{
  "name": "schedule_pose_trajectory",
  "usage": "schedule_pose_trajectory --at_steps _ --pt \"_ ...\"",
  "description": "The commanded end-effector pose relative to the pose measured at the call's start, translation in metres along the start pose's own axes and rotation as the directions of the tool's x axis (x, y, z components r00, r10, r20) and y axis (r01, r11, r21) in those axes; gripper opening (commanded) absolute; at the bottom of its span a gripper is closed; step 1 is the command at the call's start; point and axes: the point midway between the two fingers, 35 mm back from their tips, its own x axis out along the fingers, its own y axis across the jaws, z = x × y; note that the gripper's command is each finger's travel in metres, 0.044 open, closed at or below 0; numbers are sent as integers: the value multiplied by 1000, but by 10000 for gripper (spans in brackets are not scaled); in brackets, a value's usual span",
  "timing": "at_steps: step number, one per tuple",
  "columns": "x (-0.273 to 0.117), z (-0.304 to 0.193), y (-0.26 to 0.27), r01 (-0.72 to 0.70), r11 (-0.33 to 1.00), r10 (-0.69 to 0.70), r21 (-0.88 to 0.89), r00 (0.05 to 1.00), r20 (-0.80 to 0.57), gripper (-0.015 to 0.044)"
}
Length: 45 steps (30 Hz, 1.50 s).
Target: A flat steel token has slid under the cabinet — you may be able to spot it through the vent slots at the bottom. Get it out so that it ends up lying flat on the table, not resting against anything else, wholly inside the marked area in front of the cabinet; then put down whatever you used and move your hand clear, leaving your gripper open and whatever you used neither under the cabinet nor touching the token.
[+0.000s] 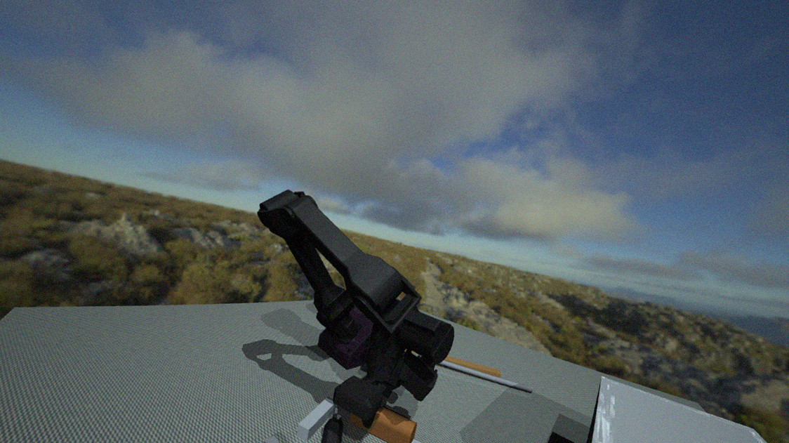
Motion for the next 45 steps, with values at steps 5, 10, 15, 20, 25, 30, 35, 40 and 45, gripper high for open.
schedule_pose_trajectory --at_steps 5,10,15,20,25,30,35,40,45 --pt "-1 -3 -13 5 1000 -5 11 1000 2 0" --pt "-1 -4 -14 5 1000 -5 11 1000 2 0" --pt "-1 -5 -15 5 1000 -5 11 1000 2 0" --pt "-1 -6 -20 6 1000 -6 11 1000 2 0" --pt "-1 -7 -24 6 1000 -6 11 1000 2 0" --pt "-1 -7 -25 6 1000 -6 11 1000 2 0" --pt "-1 -9 -28 6 1000 -6 11 1000 2 0" --pt "-1 -10 -32 7 1000 -7 11 1000 2 0" --pt "-1 -10 -34 7 1000 -7 11 1000 2 0"
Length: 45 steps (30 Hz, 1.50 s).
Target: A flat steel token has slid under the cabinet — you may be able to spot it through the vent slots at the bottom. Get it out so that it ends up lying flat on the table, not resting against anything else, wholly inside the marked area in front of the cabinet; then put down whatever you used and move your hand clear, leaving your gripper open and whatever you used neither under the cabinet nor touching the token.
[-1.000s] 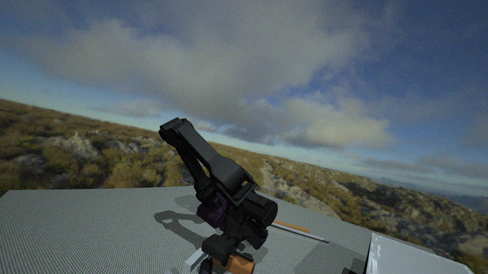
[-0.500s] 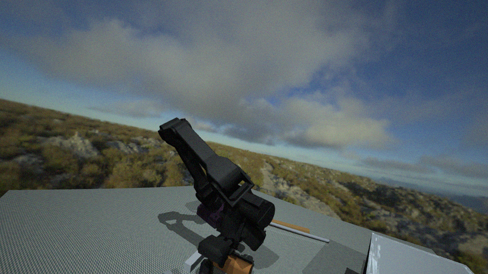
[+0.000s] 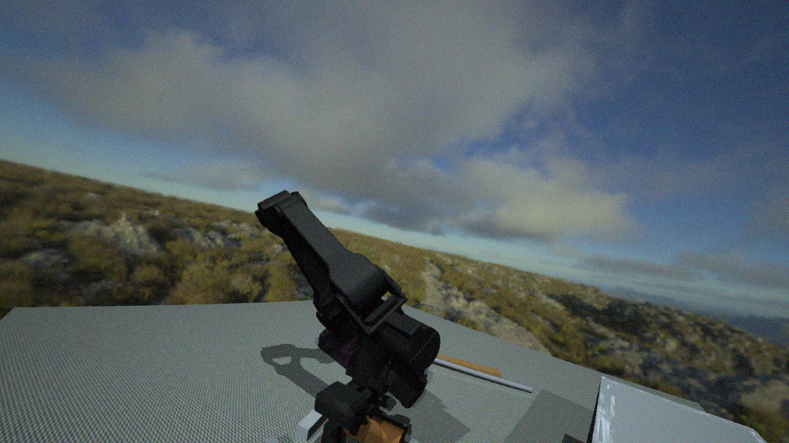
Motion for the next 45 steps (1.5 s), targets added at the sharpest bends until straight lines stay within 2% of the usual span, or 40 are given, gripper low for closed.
schedule_pose_trajectory --at_steps 1,26,45 --pt "-1 -1 -7 7 1000 -7 12 1000 1 0" --pt "-1 -5 -29 9 1000 -9 12 1000 1 0" --pt "-1 7 -26 8 1000 -8 5 1000 2 0"
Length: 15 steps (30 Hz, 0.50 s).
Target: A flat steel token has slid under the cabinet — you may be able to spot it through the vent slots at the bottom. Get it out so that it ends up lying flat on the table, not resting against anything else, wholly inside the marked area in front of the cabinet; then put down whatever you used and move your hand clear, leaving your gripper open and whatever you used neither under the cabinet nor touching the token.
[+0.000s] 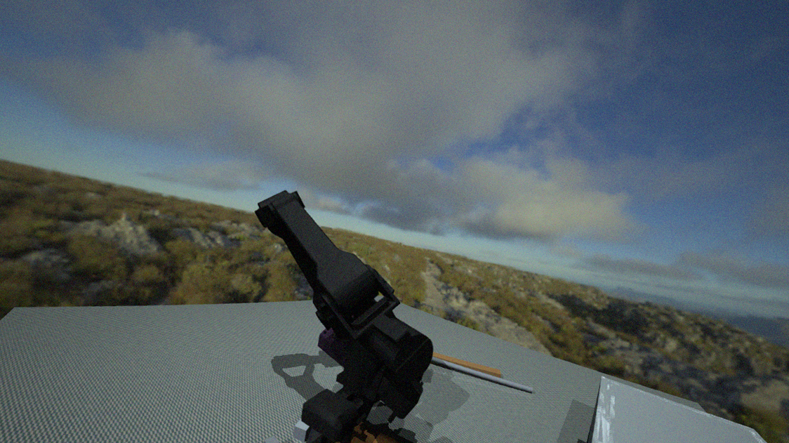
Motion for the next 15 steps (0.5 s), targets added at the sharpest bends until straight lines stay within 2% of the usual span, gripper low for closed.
schedule_pose_trajectory --at_steps 1,6,13,15 --pt "-1 8 0 3 1000 -3 2 1000 4 0" --pt "-1 13 3 3 1000 -3 0 1000 4 0" --pt "0 9 2 1 1000 -1 -1 1000 1 184" --pt "0 9 2 1 1000 -1 -1 1000 1 200"
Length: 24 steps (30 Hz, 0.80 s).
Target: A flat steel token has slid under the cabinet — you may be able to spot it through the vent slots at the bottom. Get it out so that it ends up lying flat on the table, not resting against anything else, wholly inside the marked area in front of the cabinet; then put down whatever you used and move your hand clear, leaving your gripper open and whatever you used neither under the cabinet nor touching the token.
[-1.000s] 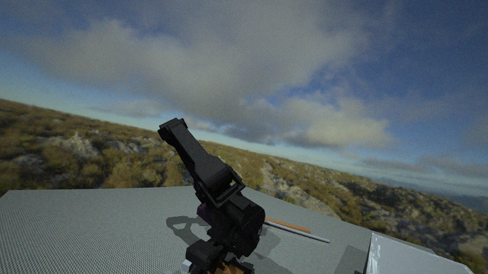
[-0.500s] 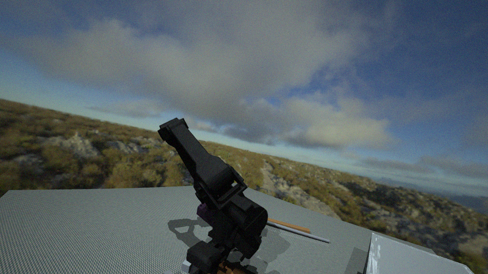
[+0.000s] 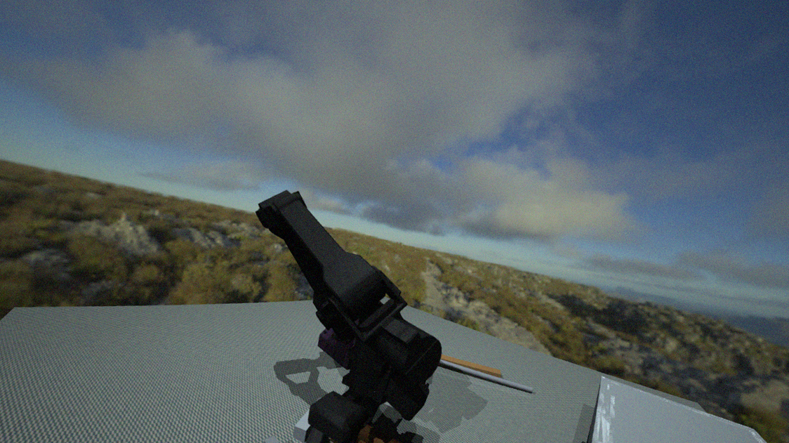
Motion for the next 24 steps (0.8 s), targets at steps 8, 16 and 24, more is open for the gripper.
schedule_pose_trajectory --at_steps 8,16,24 --pt "0 0 0 2 1000 -2 1 1000 3 270" --pt "1 1 -1 2 1000 -2 5 1000 3 270" --pt "5 -4 0 3 1000 -3 0 1000 3 270"
